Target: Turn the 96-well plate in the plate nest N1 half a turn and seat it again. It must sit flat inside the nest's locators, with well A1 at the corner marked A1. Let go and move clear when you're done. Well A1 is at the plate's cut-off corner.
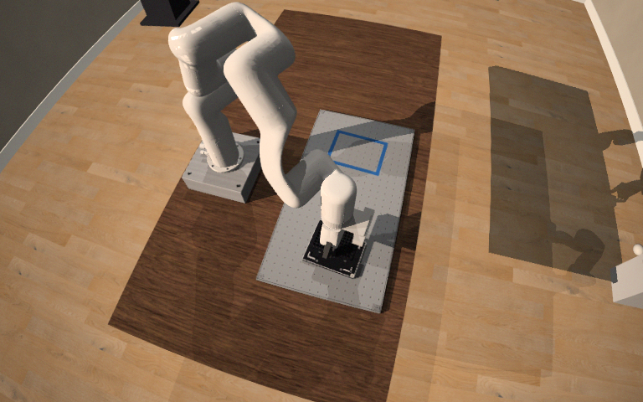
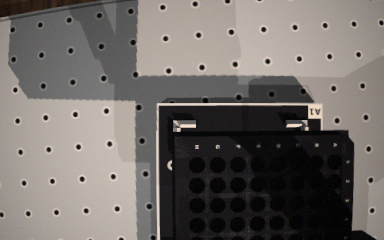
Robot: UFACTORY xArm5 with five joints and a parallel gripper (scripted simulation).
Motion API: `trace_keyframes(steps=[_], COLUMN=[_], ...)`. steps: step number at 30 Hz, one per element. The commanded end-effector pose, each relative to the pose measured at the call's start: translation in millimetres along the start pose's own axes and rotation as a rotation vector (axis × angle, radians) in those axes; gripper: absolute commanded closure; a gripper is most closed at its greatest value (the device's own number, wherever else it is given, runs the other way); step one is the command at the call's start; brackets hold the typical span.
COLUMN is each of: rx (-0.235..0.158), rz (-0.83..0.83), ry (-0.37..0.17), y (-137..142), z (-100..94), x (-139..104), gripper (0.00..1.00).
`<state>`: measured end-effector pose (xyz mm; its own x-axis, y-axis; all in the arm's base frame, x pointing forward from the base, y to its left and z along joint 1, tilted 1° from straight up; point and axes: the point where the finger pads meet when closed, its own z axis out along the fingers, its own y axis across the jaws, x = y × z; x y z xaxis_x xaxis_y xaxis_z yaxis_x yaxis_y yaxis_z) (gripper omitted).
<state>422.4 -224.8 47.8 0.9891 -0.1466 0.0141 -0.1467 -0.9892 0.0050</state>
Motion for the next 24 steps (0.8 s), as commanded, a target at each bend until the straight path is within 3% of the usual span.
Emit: trace_keyframes(steps=[1, 24], rx=[-0.007, -0.007], rz=[0.0, 0.0], ry=[0.003, 0.003], y=[1, 1], z=[6.0, 41.1], x=[2, 2], gripper=[1.0, 1.0])
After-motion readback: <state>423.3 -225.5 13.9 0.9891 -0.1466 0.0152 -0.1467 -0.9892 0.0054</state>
